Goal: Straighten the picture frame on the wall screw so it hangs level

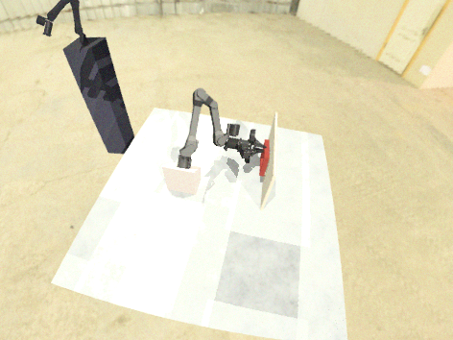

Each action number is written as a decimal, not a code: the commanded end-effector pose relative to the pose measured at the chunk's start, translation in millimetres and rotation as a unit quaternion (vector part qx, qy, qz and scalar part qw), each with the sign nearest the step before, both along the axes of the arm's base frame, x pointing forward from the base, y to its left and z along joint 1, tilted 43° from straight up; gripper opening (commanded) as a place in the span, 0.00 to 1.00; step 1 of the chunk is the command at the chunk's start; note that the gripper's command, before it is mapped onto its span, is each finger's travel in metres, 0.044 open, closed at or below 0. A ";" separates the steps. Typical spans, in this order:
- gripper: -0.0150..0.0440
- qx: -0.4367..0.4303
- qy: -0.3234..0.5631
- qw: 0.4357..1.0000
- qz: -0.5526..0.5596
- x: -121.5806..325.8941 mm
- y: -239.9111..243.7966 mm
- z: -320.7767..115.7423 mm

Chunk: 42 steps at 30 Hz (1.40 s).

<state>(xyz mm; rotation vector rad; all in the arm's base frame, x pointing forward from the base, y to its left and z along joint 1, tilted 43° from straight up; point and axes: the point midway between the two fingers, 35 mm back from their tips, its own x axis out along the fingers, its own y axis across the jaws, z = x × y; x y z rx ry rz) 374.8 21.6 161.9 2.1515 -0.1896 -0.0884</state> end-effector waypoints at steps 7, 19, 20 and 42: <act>0.25 0.001 -0.003 1.000 -0.003 -0.2 -2.4 1.3; 0.25 0.001 -0.003 1.000 -0.003 0.2 -0.5 -1.2; 0.25 0.001 -0.003 1.000 -0.003 0.3 -0.3 -1.5; 0.25 0.000 -0.002 1.000 0.000 0.7 2.7 -4.5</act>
